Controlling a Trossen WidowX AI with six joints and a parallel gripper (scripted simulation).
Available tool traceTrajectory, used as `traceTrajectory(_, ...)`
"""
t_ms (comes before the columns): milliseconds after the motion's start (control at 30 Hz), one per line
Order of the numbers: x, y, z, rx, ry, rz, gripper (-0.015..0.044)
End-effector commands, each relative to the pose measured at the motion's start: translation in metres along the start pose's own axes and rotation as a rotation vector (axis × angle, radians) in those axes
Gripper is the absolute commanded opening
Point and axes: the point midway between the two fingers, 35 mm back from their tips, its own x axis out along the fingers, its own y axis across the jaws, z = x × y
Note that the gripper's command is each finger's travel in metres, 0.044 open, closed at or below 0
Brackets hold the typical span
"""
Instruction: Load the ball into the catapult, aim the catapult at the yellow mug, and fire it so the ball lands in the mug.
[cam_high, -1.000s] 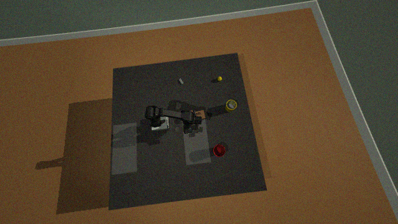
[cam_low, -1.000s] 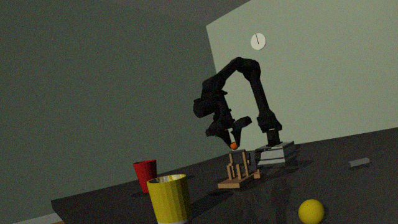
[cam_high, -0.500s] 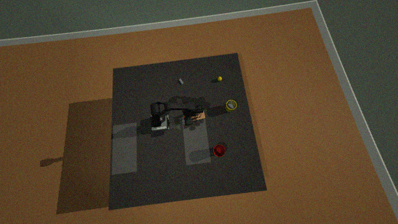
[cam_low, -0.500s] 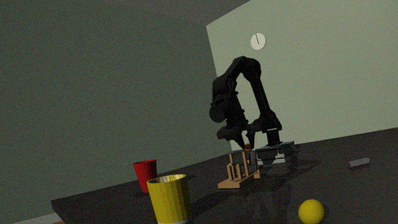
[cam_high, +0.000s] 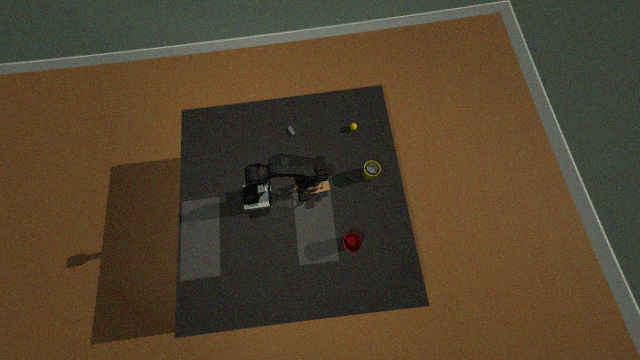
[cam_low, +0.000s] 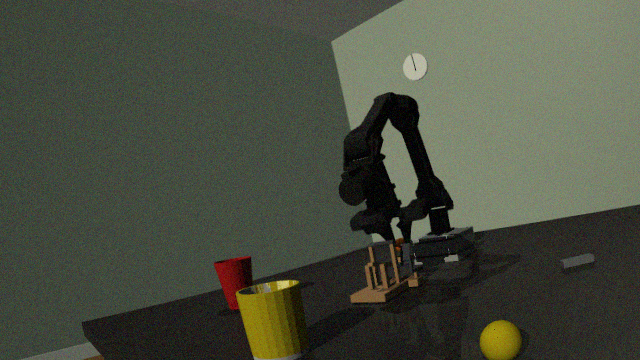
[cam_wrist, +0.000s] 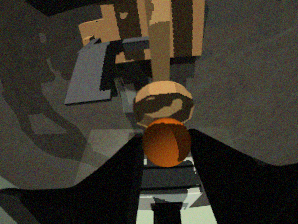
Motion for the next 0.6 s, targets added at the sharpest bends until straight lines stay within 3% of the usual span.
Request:
traceTrajectory(0, 0.0069, -0.0008, 0.0005, 0.003, 0.007, -0.004, 0.0000)
traceTrajectory(333, 0.0068, -0.0002, 0.0022, 0.000, 0.000, 0.000, 0.0000)
traceTrajectory(567, 0.0068, -0.0002, 0.0022, 0.000, 0.000, 0.000, 0.0184)
